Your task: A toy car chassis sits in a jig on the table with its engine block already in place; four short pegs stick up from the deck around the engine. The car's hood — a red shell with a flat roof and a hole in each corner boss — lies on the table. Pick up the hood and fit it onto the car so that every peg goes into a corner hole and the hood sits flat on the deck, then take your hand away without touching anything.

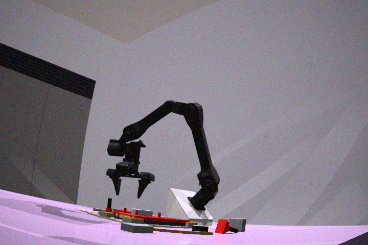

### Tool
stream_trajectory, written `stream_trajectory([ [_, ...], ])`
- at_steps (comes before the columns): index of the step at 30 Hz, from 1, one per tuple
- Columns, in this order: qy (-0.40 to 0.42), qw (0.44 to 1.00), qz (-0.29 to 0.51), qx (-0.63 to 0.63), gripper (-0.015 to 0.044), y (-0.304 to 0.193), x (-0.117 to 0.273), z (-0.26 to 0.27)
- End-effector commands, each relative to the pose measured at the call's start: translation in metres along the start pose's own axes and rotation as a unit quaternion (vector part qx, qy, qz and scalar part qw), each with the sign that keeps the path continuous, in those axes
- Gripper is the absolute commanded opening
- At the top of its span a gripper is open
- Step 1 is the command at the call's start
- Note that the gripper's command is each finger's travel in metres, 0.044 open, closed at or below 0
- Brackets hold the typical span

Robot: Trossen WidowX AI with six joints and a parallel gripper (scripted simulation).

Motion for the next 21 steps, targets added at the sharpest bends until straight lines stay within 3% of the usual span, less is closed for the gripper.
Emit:
stream_trajectory([
  [1,0.0,1.0,0.002,-0.004,0.044,-0.001,-0.003,-0.001],
  [21,0.0,1.0,0.002,-0.004,0.044,0.0,-0.023,-0.001],
])
Point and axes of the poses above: the point midway between the two fingers, 35 mm back from their tips, its own x axis back along the fingers, its own z axis across the jaws, y = z × x, the point moved 3 cm from there along x, back along the fingers, and after that the axes turned 7 degrees about -x, right-handed, at the moved point
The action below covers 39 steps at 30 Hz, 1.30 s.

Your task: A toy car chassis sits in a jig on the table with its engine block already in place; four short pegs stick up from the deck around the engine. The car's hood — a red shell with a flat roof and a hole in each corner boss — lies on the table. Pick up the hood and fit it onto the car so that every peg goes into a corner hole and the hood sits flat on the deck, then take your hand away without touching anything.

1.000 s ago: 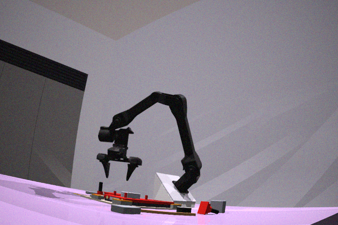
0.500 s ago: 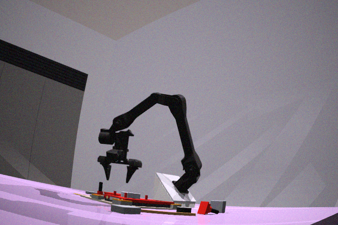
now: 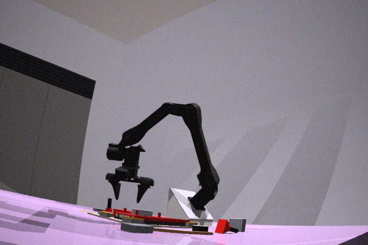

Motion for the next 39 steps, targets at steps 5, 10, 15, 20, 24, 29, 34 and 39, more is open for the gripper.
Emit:
stream_trajectory([
  [5,0.003,1.0,-0.002,-0.003,0.044,0.0,-0.009,0.0],
  [10,0.003,1.0,-0.002,-0.003,0.044,0.0,-0.014,0.001],
  [15,0.003,1.0,-0.002,-0.003,0.044,0.001,-0.019,0.001],
  [20,0.003,1.0,-0.002,-0.003,0.044,0.001,-0.024,0.002],
  [24,0.003,1.0,-0.002,-0.003,0.044,0.001,-0.028,0.002],
  [29,0.003,1.0,-0.002,-0.003,0.044,0.0,-0.033,0.003],
  [34,0.003,1.0,-0.002,-0.002,0.044,0.0,-0.036,0.004],
  [39,0.003,1.0,-0.002,-0.002,0.044,0.0,-0.037,0.004],
])
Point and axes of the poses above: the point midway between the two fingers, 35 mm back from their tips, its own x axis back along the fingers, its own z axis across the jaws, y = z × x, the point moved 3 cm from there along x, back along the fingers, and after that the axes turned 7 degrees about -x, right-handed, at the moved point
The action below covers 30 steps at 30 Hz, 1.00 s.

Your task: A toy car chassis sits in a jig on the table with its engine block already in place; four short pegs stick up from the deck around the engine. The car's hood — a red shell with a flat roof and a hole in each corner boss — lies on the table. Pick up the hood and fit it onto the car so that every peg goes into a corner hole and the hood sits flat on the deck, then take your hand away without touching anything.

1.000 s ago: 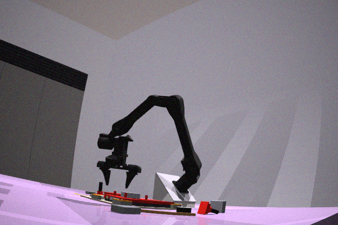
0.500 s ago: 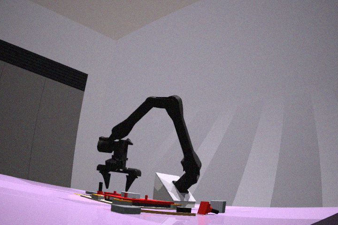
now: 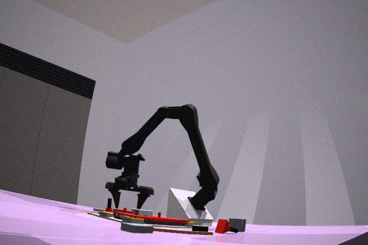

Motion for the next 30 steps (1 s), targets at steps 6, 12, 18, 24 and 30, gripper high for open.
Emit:
stream_trajectory([
  [6,0.001,1.0,-0.002,-0.002,0.044,0.0,-0.005,0.0],
  [12,0.001,1.0,-0.002,-0.002,0.044,0.0,-0.008,0.0],
  [18,0.001,1.0,-0.002,-0.002,0.044,0.0,-0.011,0.0],
  [24,0.001,1.0,-0.002,-0.002,0.044,0.0,-0.014,0.0],
  [30,0.001,1.0,-0.002,-0.002,0.044,0.0,-0.017,0.0],
])
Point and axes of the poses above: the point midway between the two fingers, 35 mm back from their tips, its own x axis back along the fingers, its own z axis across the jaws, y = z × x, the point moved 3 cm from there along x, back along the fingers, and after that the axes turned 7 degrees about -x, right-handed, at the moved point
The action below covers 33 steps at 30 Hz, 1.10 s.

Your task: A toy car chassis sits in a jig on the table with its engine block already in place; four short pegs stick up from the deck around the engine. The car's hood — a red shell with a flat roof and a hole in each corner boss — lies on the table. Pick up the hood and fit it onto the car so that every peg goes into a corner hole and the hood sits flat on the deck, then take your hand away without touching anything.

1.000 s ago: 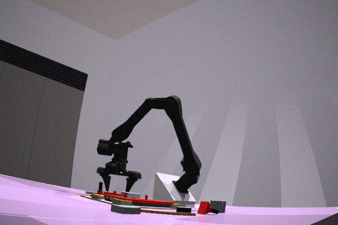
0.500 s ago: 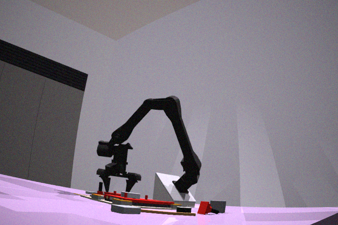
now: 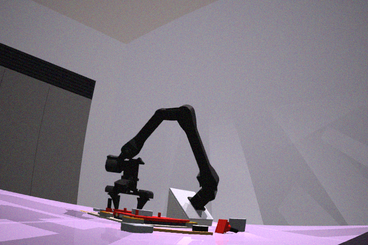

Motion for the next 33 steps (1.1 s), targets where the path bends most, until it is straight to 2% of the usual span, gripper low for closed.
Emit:
stream_trajectory([
  [1,0.002,1.0,-0.002,-0.002,0.044,0.0,-0.003,0.0],
  [6,0.002,1.0,-0.002,-0.002,0.044,0.0,-0.006,0.0],
  [10,0.0,1.0,0.0,0.0,0.0335,0.0,-0.003,0.0],
  [19,0.0,1.0,0.0,0.0,0.0275,0.0,-0.003,0.0],
  [29,0.001,1.0,0.0,-0.001,0.0012,0.0,0.016,0.0],
  [33,0.001,1.0,0.001,-0.001,0.0,-0.001,0.034,0.0],
])
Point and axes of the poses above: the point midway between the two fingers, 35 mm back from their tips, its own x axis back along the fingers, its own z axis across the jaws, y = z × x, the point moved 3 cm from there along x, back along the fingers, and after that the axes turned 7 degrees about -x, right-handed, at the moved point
